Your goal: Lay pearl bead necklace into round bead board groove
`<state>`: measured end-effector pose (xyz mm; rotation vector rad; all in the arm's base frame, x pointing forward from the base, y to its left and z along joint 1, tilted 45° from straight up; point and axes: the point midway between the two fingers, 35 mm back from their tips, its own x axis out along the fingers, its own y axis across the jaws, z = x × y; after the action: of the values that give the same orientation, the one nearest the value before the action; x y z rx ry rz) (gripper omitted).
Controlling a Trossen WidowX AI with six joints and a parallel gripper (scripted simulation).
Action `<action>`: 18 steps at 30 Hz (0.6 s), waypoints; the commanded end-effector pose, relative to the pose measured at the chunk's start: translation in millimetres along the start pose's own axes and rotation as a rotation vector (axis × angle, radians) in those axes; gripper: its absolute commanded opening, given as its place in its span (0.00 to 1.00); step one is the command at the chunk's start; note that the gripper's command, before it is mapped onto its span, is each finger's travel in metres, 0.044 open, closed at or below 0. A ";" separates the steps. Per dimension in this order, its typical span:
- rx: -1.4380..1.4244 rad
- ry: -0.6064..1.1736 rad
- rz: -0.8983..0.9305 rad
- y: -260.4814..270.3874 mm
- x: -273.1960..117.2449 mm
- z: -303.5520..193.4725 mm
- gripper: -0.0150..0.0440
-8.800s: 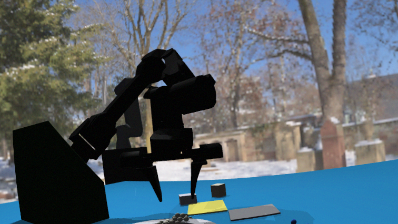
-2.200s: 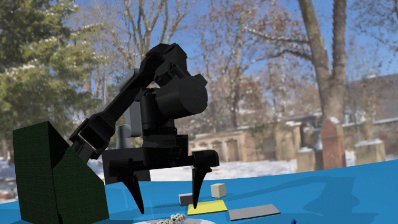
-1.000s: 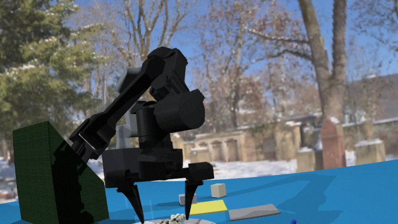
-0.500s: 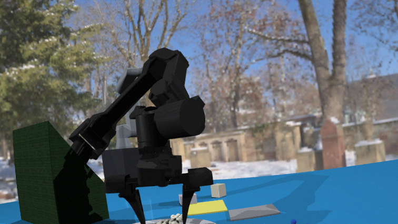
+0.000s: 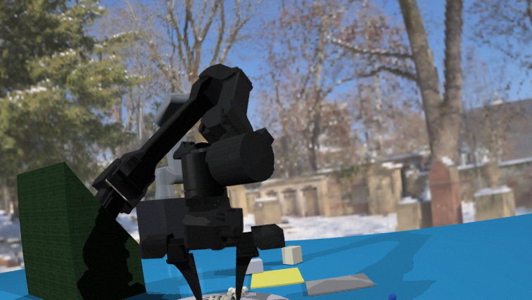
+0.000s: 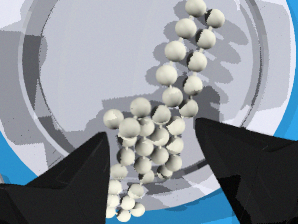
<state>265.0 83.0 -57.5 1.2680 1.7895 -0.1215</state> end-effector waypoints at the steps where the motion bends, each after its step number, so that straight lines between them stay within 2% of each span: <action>1: -0.002 -0.001 0.001 0.4 -0.2 0.3 0.32; 7: -0.002 -0.001 0.001 0.4 -0.2 0.3 0.25; 18: -0.002 -0.001 0.001 0.4 -0.2 0.3 0.25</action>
<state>265.0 83.0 -57.5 1.2680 1.7895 -0.1214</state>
